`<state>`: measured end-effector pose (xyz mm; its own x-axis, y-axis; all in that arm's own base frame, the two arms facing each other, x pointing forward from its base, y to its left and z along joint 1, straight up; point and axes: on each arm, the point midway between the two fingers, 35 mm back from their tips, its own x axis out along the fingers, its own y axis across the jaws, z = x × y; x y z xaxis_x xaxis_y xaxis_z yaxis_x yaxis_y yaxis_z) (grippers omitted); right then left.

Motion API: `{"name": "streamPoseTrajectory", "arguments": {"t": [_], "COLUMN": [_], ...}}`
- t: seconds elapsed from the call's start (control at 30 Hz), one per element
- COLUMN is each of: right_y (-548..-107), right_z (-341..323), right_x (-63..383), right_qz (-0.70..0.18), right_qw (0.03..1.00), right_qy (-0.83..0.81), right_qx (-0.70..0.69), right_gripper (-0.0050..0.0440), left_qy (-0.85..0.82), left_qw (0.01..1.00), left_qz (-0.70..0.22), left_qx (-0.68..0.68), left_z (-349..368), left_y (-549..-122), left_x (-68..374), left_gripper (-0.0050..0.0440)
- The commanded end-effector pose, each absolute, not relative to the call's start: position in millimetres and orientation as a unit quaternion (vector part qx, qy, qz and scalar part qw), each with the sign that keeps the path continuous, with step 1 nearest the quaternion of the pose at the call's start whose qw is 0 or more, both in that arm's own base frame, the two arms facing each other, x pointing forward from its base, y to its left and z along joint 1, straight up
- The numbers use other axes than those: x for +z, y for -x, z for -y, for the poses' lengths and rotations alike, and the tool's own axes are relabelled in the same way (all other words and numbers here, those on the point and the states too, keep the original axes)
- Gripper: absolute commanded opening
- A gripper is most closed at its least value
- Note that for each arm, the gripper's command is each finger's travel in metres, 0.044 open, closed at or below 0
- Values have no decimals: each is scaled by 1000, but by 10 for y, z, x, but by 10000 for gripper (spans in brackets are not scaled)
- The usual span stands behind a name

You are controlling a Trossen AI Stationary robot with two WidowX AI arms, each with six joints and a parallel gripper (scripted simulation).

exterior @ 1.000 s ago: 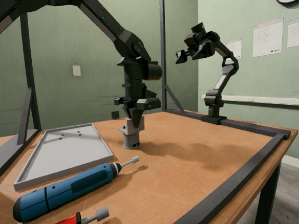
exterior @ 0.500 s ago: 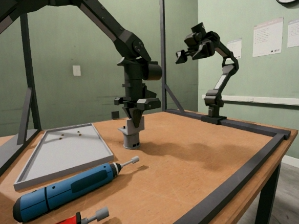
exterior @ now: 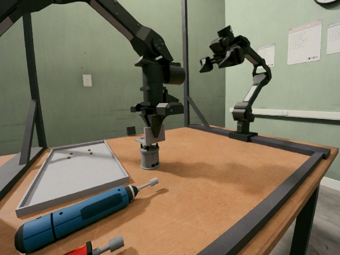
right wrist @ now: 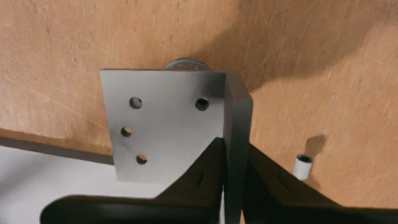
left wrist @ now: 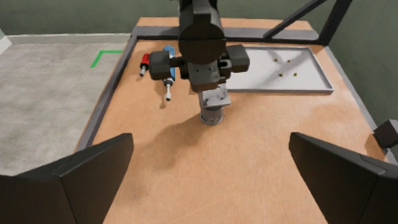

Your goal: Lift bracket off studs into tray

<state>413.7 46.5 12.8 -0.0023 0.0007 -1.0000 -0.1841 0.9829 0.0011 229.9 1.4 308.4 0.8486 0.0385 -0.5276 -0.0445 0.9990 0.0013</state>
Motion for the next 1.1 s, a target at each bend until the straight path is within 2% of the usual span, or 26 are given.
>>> {"name": "streamPoseTrajectory", "arguments": {"t": [0.0,0.57,1.07], "right_y": [-4138,-4134,-4161], "right_z": [-459,-458,-462], "right_x": [308,270,602], "right_qz": [-693,-694,-685], "right_qw": [715,714,723], "right_qy": [65,65,65], "right_qx": [66,66,66], "right_gripper": [-50,-50,-50], "left_qy": [6,6,6], "left_qw": [963,963,963], "left_qz": [-269,-269,-269], "left_qx": [22,22,22], "left_z": [-15,-15,-15], "left_y": [-2298,-2298,-2298], "left_x": [3129,3129,3129], "left_gripper": [440,440,440]}}
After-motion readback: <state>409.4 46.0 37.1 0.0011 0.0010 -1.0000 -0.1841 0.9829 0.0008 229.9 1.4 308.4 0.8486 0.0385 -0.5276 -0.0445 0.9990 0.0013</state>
